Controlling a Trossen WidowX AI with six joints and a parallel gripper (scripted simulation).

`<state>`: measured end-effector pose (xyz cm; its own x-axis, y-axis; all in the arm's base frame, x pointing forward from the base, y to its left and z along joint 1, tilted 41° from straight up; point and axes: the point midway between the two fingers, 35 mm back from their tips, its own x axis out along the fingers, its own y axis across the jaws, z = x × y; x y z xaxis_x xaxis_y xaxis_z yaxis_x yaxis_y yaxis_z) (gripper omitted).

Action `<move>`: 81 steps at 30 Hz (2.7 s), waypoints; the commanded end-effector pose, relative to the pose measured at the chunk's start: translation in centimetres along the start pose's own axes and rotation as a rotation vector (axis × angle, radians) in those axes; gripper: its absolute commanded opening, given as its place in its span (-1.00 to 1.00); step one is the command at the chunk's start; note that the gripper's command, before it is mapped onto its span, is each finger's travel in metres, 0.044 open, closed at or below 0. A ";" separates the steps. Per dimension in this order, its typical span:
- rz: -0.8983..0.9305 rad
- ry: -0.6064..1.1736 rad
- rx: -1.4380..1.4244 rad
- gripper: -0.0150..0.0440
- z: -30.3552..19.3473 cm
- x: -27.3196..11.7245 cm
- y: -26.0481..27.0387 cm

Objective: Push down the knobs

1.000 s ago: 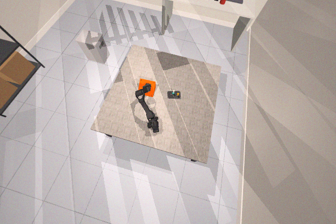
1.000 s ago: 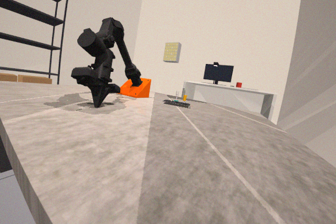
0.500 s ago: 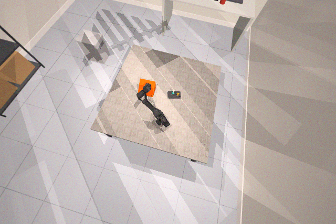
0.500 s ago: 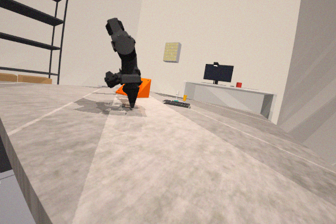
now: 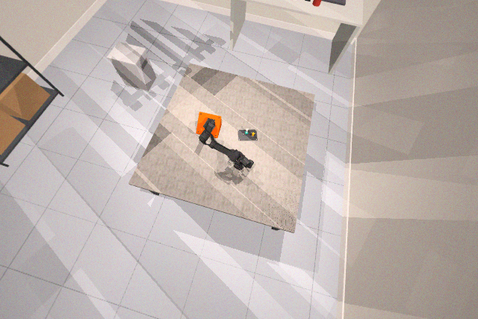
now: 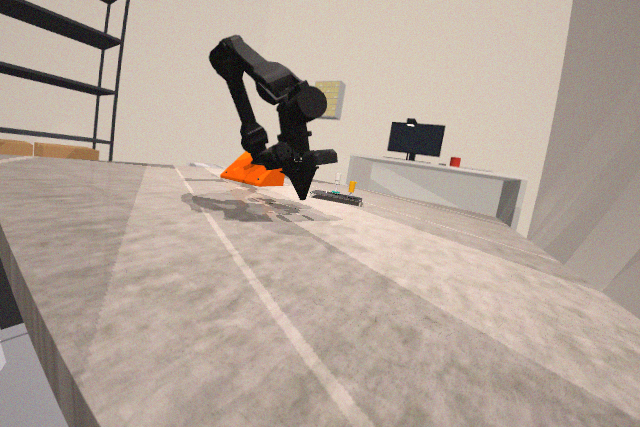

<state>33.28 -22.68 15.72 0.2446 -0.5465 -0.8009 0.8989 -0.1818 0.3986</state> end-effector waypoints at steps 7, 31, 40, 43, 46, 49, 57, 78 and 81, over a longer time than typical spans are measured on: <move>-0.079 0.055 -0.324 -0.49 -7.3 -0.5 -0.5; -0.229 0.081 -1.111 -0.49 -21.0 -4.1 -5.9; -0.273 0.046 -1.415 -0.49 -24.7 -5.9 -8.6; -0.288 0.029 -1.516 -0.49 -25.8 -6.6 -9.6; -0.300 0.009 -1.612 -0.49 -26.8 -7.2 -10.5; -0.304 0.004 -1.634 -0.49 -27.0 -7.4 -10.7; -0.304 0.003 -1.634 -0.49 -26.6 -5.4 -11.1; -0.304 0.002 -1.634 -0.49 -26.1 -3.4 -11.4; -0.304 0.002 -1.634 -0.49 -26.2 -3.5 -11.4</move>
<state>31.72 2.71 2.37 -0.0027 -0.6496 -0.7603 0.3257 0.7183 -0.6148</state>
